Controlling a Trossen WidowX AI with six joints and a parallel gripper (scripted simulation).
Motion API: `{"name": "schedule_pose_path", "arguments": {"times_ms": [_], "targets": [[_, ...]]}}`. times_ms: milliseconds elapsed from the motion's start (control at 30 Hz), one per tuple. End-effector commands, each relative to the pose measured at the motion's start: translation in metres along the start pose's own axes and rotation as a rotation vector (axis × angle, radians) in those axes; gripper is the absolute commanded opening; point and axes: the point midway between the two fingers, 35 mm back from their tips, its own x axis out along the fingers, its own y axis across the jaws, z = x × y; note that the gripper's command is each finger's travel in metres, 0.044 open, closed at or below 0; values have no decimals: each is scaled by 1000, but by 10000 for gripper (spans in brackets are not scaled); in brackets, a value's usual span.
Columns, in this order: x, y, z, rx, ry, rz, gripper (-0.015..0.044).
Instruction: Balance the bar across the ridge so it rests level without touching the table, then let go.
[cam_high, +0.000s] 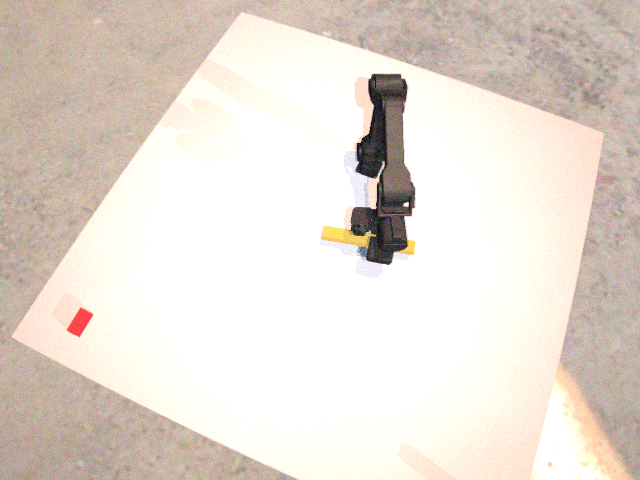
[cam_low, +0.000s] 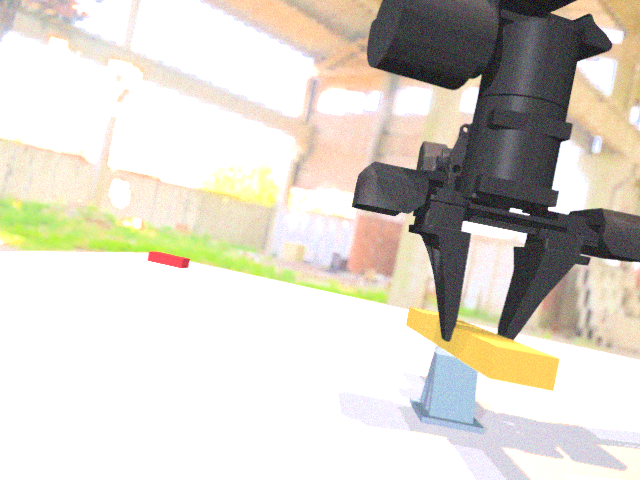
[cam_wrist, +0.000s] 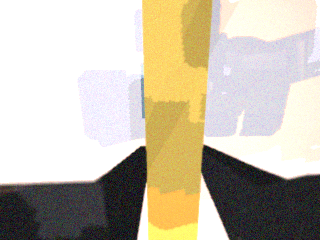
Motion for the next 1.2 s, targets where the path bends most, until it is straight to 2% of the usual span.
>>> {"name": "schedule_pose_path", "arguments": {"times_ms": [0,1167], "targets": [[1,0,0,0,0,1,0],[4,0,0,0,0,1,0]]}}
